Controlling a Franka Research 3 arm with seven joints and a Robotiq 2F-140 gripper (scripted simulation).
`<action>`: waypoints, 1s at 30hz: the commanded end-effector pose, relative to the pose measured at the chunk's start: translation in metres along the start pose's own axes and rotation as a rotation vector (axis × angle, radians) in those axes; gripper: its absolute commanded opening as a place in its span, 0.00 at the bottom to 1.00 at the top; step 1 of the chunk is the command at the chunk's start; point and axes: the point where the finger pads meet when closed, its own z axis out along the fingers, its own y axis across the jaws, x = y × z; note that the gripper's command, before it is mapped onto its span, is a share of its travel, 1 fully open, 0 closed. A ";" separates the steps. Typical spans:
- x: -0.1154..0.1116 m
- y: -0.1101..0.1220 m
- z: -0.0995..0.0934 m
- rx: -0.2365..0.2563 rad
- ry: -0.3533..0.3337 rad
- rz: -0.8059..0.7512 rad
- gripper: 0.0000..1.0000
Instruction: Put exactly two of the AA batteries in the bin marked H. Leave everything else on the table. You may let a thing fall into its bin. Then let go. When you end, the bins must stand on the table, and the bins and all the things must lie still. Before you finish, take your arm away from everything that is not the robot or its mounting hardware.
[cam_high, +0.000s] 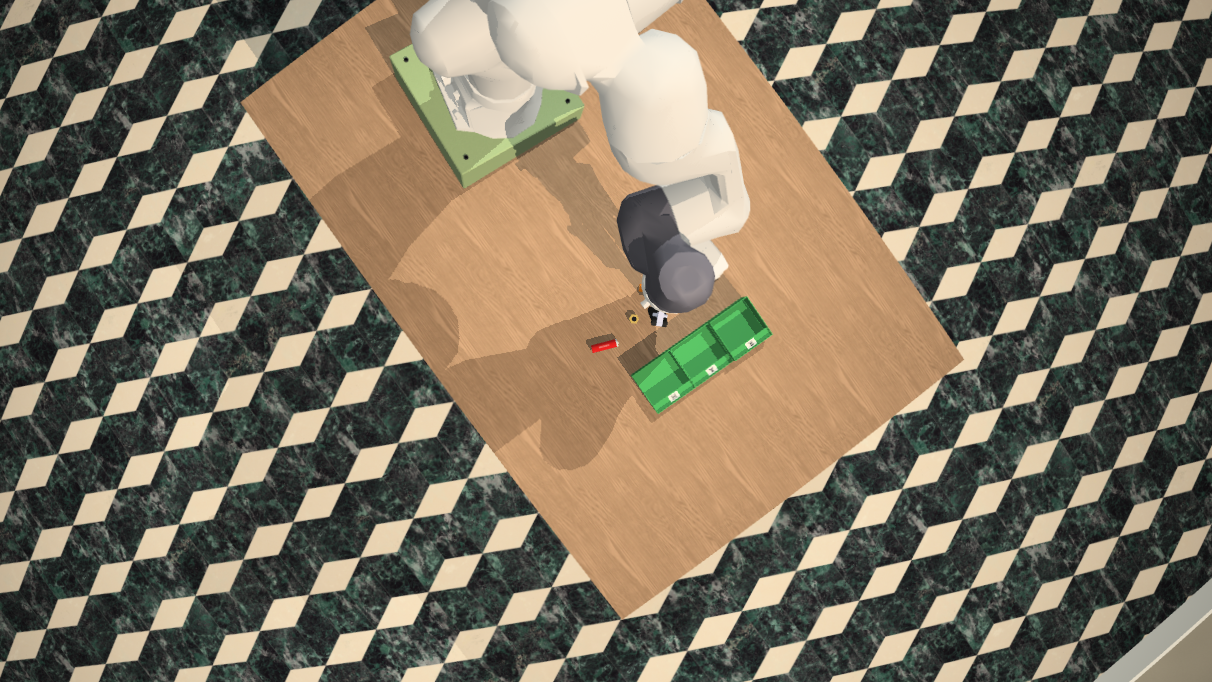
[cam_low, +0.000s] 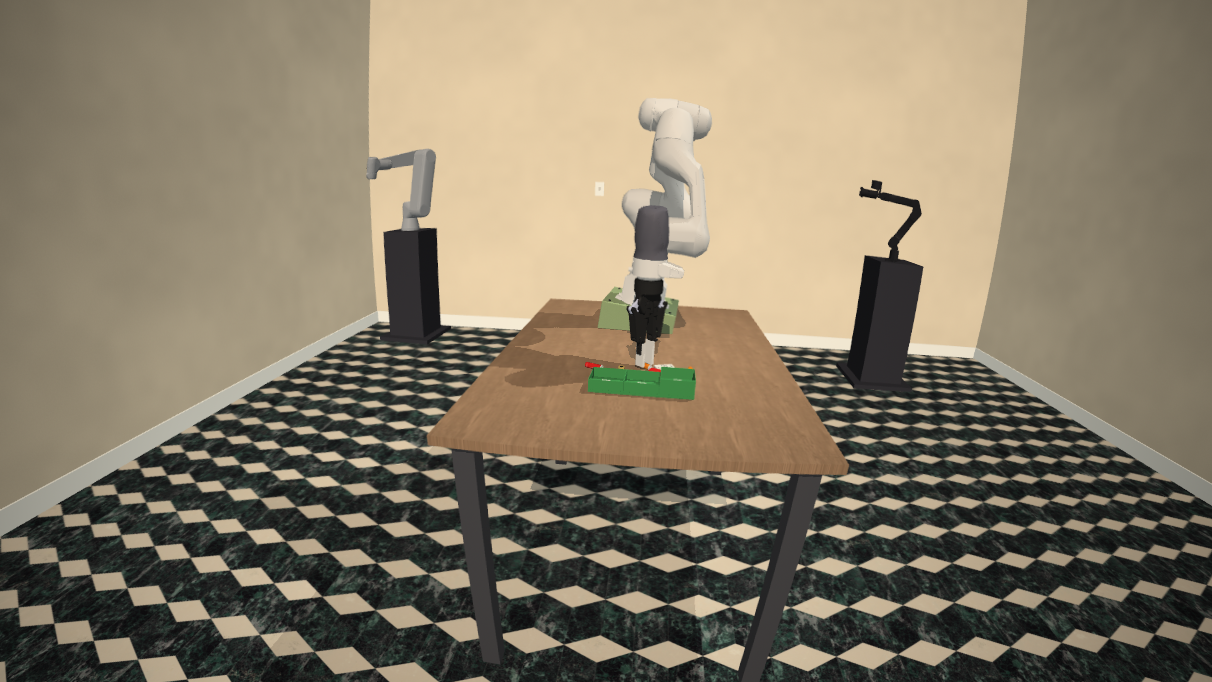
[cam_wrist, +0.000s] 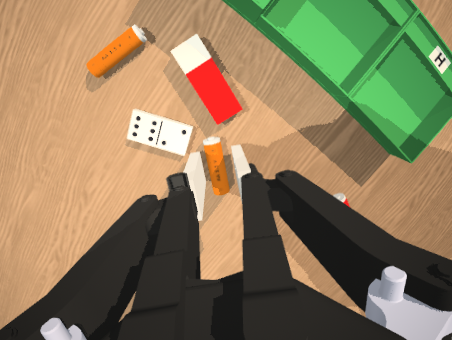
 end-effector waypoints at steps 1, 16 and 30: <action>0.002 0.003 0.003 -0.010 0.007 -0.008 0.17; -0.001 0.001 0.009 -0.010 0.007 -0.008 0.17; -0.002 0.000 0.009 -0.010 0.007 -0.008 0.05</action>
